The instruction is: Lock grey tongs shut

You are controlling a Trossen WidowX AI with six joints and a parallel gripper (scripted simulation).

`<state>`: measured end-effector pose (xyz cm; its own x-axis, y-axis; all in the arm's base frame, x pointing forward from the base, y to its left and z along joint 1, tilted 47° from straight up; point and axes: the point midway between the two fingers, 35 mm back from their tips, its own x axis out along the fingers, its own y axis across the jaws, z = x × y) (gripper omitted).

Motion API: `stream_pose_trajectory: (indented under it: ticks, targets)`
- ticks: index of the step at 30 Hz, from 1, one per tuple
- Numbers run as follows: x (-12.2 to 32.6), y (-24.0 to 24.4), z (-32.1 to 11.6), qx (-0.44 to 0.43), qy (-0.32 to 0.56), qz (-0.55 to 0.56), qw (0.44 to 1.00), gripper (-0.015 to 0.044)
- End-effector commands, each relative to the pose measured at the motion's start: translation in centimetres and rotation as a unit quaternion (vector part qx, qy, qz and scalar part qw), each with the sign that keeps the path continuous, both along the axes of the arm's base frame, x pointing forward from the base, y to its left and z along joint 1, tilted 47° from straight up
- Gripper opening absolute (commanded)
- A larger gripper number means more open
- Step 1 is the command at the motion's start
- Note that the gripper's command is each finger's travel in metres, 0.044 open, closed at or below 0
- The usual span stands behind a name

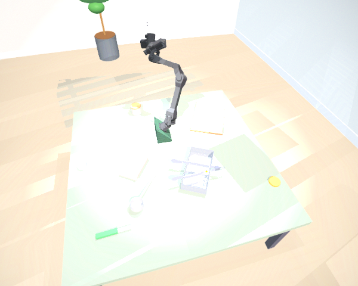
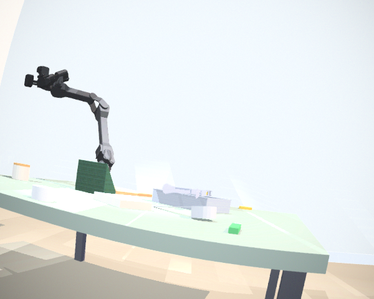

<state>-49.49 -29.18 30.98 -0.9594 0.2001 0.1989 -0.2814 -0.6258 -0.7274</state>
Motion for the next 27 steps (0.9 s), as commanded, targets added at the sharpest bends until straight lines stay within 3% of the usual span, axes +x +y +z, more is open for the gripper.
stream_pose_trajectory:
  ticks: [1, 10, 27]
  targets:
    - [0.0, 0.0, 0.0, 0.0, 0.0, 0.0, 1.0, 0.0426]
    - [3.3, -5.4, -0.2, 0.02, -0.012, 0.078, 0.997, 0.044]
    - [16.1, -18.9, -2.5, 0.112, -0.067, 0.292, 0.948, 0.044]
